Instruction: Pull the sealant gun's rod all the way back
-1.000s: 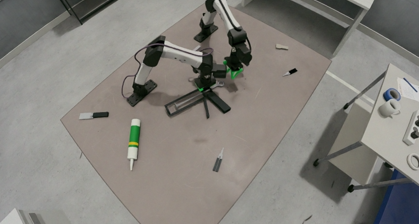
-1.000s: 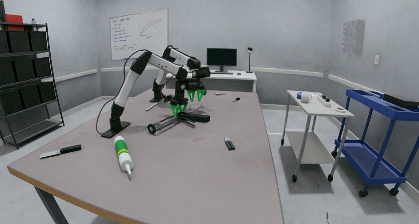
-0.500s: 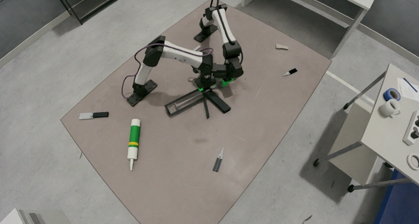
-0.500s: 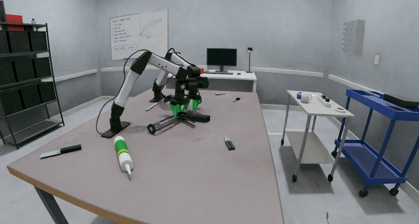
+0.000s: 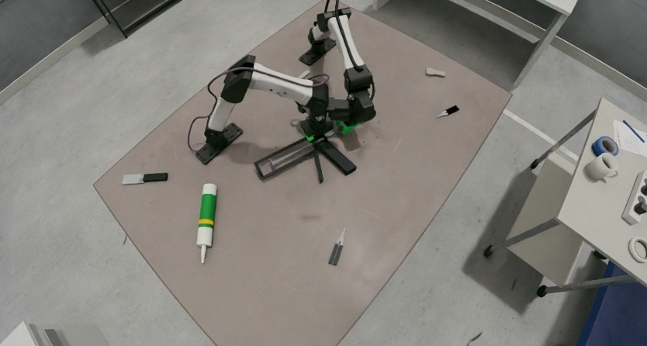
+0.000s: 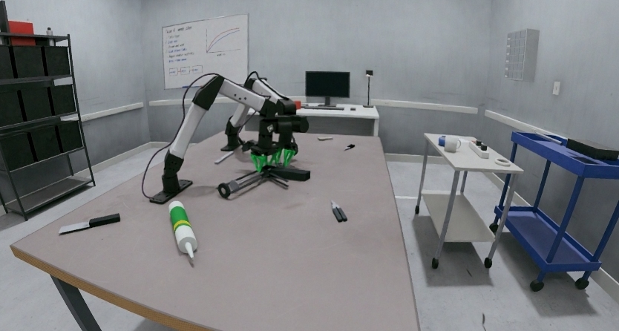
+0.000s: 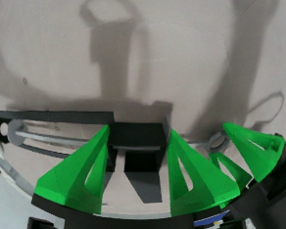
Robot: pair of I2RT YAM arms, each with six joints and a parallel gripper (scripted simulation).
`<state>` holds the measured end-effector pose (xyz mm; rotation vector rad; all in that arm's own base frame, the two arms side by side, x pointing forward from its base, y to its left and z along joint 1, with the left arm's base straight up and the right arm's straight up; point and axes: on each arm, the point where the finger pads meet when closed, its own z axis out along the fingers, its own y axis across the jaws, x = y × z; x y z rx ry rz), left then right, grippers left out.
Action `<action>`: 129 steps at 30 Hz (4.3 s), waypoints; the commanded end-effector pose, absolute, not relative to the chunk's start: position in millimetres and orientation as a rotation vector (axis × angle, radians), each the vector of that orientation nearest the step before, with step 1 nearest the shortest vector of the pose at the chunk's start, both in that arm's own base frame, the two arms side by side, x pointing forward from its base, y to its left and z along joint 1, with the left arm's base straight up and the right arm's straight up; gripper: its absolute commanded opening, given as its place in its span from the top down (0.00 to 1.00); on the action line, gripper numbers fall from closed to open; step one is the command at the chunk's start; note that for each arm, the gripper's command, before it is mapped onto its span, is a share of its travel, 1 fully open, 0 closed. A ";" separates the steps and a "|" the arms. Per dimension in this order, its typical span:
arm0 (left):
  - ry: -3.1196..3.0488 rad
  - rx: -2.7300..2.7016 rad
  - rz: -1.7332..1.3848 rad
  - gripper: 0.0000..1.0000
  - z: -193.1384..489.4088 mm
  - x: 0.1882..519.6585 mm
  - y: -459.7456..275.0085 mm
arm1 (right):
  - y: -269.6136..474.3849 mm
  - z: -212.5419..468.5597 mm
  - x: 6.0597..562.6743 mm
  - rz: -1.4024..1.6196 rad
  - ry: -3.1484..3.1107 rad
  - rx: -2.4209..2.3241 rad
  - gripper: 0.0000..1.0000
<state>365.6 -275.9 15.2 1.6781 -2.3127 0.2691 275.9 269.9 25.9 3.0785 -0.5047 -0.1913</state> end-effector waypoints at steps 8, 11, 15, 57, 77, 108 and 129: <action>-2.320 1.671 0.310 0.60 21.4 367.6 -281.6 | 270.5 25.6 276.5 -0.184 -0.490 3.082 0.48; -2.320 1.671 0.310 0.65 21.4 367.7 -281.5 | 270.5 25.6 276.5 -0.184 -0.490 3.082 0.48; -2.320 1.671 0.308 1.00 18.4 367.0 -280.7 | 270.5 25.6 276.5 -0.184 -0.490 3.082 0.48; -2.389 1.829 0.168 0.69 22.6 384.9 -214.7 | 224.1 12.9 253.1 -0.316 -0.504 2.809 0.48; -2.383 1.815 0.179 0.69 16.7 405.7 -161.3 | 230.0 18.2 255.1 -0.287 -0.491 2.855 0.48; -2.375 1.778 0.191 0.69 9.6 420.2 -124.0 | 232.3 20.6 259.5 -0.274 -0.510 2.867 0.48; -2.337 1.680 0.309 0.69 25.6 419.0 -127.6 | 239.1 27.5 261.0 -0.261 -0.473 2.909 0.48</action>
